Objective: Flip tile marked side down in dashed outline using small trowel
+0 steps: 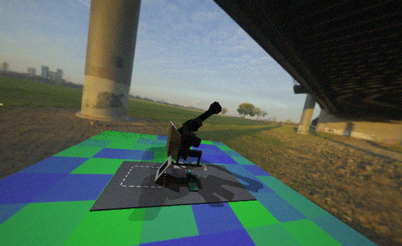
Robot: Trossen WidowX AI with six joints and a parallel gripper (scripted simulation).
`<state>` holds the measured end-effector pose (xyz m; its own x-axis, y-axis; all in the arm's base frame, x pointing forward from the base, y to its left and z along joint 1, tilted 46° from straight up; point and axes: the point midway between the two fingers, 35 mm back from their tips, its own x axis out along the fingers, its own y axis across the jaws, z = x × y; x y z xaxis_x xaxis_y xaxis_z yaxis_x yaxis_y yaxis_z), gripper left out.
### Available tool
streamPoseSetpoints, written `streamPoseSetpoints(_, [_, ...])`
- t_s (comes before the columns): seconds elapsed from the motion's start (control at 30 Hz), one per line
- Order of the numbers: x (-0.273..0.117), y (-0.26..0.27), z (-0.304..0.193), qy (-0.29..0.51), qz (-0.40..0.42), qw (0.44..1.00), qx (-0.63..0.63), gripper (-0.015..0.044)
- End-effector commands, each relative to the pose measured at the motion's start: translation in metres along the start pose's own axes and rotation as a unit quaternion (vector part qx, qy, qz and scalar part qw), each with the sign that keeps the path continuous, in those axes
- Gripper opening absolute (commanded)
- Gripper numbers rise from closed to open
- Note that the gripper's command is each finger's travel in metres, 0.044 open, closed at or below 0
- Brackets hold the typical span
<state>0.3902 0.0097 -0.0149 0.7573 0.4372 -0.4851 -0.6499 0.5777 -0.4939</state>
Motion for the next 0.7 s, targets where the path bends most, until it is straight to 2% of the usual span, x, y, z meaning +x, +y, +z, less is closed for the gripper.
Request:
streamPoseSetpoints(0.0, [-0.002, -0.005, -0.009, 0.002, -0.007, 1.0, -0.002, 0.0])
streamPoseSetpoints(0.67, [0.001, -0.002, -0.044, 0.003, -0.007, 1.0, -0.002, 0.0])
